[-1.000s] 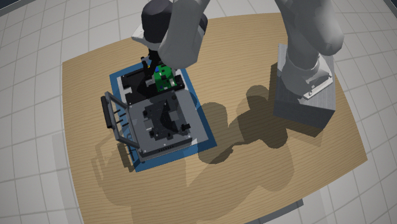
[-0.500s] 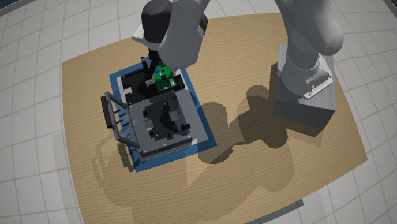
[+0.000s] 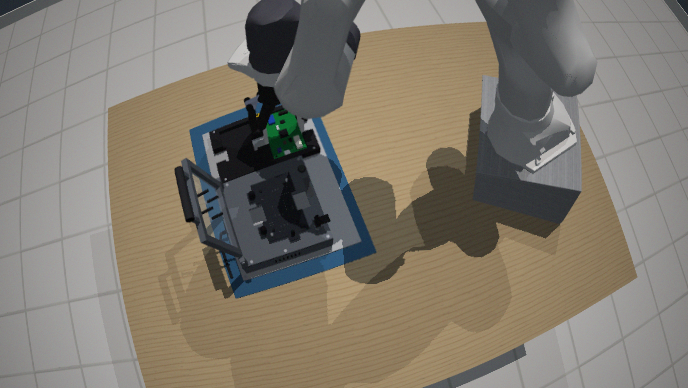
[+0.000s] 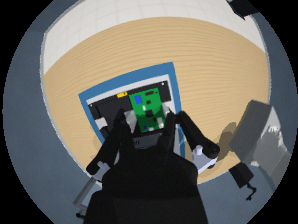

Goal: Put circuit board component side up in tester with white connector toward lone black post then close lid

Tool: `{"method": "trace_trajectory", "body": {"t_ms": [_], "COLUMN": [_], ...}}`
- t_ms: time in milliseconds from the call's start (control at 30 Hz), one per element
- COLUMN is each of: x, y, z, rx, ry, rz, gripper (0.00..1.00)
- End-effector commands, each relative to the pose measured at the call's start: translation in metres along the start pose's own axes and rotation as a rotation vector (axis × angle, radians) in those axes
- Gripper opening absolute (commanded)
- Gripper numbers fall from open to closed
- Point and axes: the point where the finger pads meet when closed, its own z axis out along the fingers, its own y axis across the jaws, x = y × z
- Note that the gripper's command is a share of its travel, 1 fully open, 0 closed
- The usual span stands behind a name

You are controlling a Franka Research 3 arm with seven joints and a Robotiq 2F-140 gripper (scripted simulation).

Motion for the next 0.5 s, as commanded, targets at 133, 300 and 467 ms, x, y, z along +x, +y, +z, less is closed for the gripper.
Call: {"method": "trace_trajectory", "body": {"t_ms": [133, 300, 467], "x": [-0.001, -0.001, -0.001], "y": [0.0014, 0.0014, 0.0014], "z": [-0.0047, -0.0089, -0.0116], "rx": [-0.003, -0.003, -0.003], "ry": [-0.001, -0.001, -0.001], "rz": [0.002, 0.002, 0.002], "gripper": [0.46, 0.46, 0.46]}}
